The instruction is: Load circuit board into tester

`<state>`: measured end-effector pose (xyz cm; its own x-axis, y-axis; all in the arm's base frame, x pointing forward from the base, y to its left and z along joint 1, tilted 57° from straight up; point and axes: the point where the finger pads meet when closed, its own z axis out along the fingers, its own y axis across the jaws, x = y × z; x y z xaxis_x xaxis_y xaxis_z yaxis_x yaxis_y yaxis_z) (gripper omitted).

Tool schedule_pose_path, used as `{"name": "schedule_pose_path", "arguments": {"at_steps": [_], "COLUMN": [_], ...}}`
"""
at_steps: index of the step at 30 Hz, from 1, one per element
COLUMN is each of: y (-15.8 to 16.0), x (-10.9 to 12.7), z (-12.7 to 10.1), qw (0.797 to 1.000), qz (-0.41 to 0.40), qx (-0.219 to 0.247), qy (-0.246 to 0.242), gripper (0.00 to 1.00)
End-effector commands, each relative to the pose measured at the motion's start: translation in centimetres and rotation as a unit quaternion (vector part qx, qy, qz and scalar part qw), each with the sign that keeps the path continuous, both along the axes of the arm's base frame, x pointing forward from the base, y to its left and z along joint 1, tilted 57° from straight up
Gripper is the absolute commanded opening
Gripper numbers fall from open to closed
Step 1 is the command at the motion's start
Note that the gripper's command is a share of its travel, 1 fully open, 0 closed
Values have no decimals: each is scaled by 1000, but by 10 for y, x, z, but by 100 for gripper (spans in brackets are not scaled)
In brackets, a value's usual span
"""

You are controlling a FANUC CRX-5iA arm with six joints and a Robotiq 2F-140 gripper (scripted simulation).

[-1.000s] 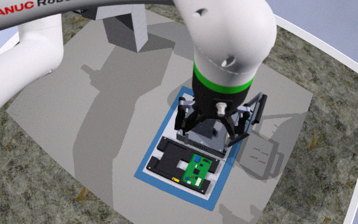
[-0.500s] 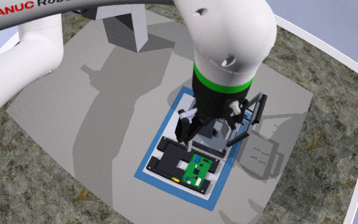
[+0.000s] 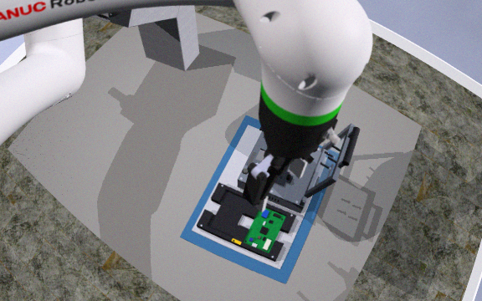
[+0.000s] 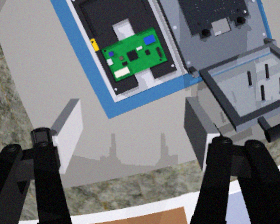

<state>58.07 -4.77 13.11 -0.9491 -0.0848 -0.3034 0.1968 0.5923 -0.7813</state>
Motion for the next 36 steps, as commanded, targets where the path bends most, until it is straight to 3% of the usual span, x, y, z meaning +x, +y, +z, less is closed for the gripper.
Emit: {"name": "schedule_pose_path", "arguments": {"at_steps": [1, 9, 22, 29, 36], "y": [0, 0, -4, -22, -68], "x": [0, 0, 1, 4, 13], "z": [0, 0, -3, -14, -43], "qw": [996, 989, 988, 988, 988], "qz": [44, 80, 83, 83, 83], "qx": [-18, -34, -35, -35, -35], "qy": [69, 122, 126, 126, 126], "gripper": [58, 58, 58, 58, 58]}}
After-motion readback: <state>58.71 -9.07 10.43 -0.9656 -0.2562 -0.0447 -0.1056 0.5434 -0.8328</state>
